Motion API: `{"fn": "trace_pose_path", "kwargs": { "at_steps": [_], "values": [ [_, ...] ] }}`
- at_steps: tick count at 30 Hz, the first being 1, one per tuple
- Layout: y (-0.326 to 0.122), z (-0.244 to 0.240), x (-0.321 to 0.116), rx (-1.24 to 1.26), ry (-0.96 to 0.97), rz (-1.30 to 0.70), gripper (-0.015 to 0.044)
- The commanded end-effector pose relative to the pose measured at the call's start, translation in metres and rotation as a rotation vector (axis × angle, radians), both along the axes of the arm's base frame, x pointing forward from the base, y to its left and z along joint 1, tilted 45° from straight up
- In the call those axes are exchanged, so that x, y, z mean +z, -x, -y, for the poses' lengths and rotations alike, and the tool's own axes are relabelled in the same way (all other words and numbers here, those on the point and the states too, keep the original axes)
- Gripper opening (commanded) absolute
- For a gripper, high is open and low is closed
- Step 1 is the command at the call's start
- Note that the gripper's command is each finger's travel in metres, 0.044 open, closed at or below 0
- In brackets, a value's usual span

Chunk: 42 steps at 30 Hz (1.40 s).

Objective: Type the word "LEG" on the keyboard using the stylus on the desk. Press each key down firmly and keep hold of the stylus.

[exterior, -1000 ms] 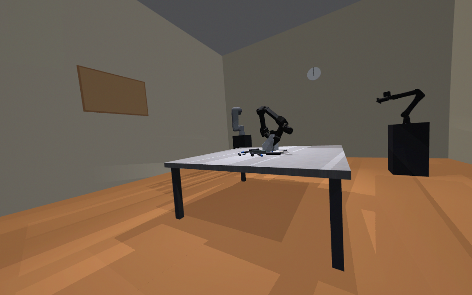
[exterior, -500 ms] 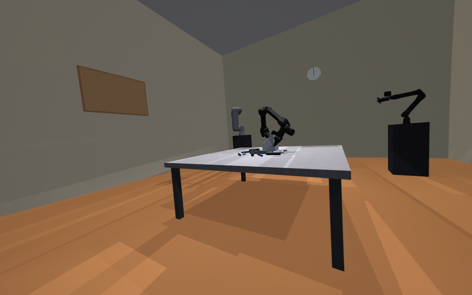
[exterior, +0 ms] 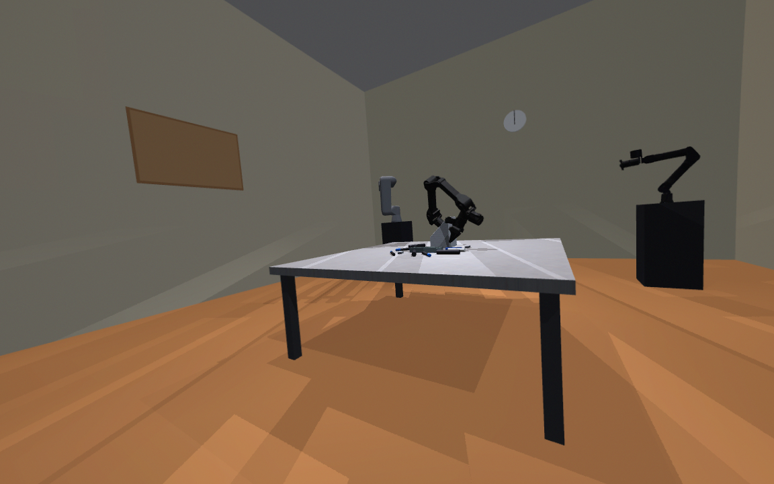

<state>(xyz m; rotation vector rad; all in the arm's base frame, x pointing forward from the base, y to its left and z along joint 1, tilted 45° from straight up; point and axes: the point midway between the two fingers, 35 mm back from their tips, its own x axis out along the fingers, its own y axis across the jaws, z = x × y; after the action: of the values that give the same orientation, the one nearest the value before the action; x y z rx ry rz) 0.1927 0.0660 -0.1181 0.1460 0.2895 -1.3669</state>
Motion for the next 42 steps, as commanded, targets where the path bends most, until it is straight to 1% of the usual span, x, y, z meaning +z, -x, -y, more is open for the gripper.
{"fn": "trace_pose_path", "kwargs": {
  "at_steps": [1,39,42],
  "values": [
    [0.0,0.003,-0.002,0.006,0.005,-0.005,0.015],
    [-0.003,0.029,-0.029,0.006,0.007,-0.004,0.015],
    [-0.002,0.028,-0.027,-0.001,0.004,-0.001,0.0071]
  ]
}}
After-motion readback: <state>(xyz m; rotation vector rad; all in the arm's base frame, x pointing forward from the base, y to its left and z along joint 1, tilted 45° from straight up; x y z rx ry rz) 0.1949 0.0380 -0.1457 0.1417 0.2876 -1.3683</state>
